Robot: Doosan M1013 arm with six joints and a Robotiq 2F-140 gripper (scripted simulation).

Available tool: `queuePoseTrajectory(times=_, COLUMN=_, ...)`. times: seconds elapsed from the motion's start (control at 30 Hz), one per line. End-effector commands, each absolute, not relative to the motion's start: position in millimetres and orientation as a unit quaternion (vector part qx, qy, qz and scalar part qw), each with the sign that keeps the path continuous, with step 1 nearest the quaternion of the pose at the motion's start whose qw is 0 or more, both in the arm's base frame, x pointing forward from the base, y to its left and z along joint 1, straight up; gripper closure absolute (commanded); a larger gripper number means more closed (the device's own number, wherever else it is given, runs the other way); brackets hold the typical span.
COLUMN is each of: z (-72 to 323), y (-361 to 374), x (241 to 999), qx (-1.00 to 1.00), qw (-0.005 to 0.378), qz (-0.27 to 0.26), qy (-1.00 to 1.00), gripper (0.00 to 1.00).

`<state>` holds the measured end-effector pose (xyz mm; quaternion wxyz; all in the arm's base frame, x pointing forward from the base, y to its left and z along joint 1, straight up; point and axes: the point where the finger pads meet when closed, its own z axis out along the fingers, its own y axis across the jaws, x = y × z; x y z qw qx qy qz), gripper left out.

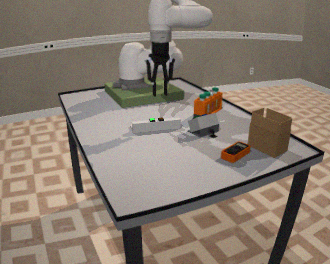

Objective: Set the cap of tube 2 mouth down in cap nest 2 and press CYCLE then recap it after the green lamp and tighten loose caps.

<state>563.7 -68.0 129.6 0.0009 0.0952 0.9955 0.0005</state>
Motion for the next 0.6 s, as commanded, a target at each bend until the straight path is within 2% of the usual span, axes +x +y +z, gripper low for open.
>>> queuePoseTrajectory(times=0.0, z=134, y=-67, x=563, qx=0.095, qw=0.001, qz=0.001, qy=0.995, gripper=0.64)
queuePoseTrajectory(times=0.27, z=119, y=-67, x=563, qx=0.095, qw=0.001, qz=0.001, qy=0.995, gripper=0.64)
queuePoseTrajectory(times=0.57, z=74, y=-67, x=563, qx=0.095, qw=0.001, qz=0.001, qy=0.995, gripper=0.64)
